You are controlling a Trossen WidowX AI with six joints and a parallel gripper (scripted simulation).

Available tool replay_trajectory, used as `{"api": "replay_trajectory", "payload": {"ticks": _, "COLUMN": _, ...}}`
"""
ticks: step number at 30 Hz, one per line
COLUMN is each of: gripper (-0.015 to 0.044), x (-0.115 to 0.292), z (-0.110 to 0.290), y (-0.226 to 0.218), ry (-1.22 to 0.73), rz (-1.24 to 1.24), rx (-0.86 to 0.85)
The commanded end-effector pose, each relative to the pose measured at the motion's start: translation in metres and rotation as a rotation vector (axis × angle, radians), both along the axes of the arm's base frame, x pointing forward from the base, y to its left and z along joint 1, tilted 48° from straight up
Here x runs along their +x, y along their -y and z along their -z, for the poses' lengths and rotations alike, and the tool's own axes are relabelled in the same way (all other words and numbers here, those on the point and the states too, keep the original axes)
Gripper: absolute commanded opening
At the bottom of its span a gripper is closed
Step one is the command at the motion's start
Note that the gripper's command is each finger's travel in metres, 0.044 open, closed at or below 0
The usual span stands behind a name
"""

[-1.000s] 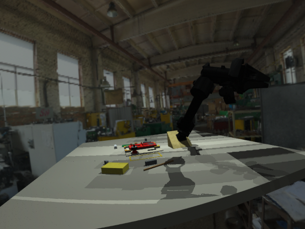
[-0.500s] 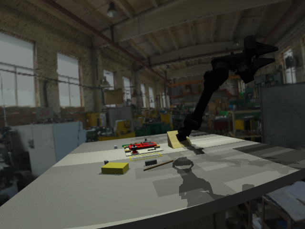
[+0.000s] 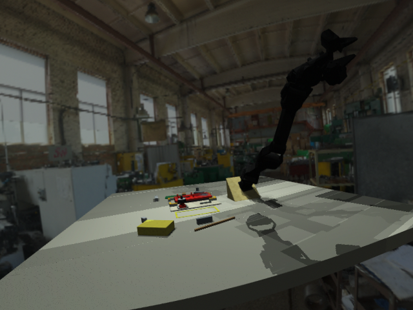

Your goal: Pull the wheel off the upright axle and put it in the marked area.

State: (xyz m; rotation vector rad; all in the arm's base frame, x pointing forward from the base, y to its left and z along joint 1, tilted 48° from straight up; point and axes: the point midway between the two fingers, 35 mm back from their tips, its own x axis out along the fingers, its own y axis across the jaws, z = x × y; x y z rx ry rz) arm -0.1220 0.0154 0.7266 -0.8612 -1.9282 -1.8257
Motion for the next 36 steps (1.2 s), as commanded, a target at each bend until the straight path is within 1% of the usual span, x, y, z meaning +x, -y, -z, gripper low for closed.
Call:
{"api": "replay_trajectory", "payload": {"ticks": 1, "gripper": 0.03, "x": -0.014, "z": 0.003, "y": 0.037, "ry": 0.012, "rz": -0.075, "rx": 0.087}}
{"api": "replay_trajectory", "payload": {"ticks": 10, "gripper": 0.03, "x": -0.03, "z": 0.018, "y": 0.127, "ry": 0.031, "rz": -0.259, "rx": 0.296}}
{"api": "replay_trajectory", "payload": {"ticks": 18, "gripper": 0.03, "x": -0.027, "z": 0.043, "y": 0.208, "ry": 0.037, "rz": -0.445, "rx": 0.481}}
{"api": "replay_trajectory", "payload": {"ticks": 26, "gripper": 0.03, "x": -0.006, "z": 0.078, "y": 0.284, "ry": 0.039, "rz": -0.639, "rx": 0.663}}
{"api": "replay_trajectory", "payload": {"ticks": 36, "gripper": 0.03, "x": 0.04, "z": 0.133, "y": 0.367, "ry": 0.036, "rz": -0.878, "rx": 0.894}}
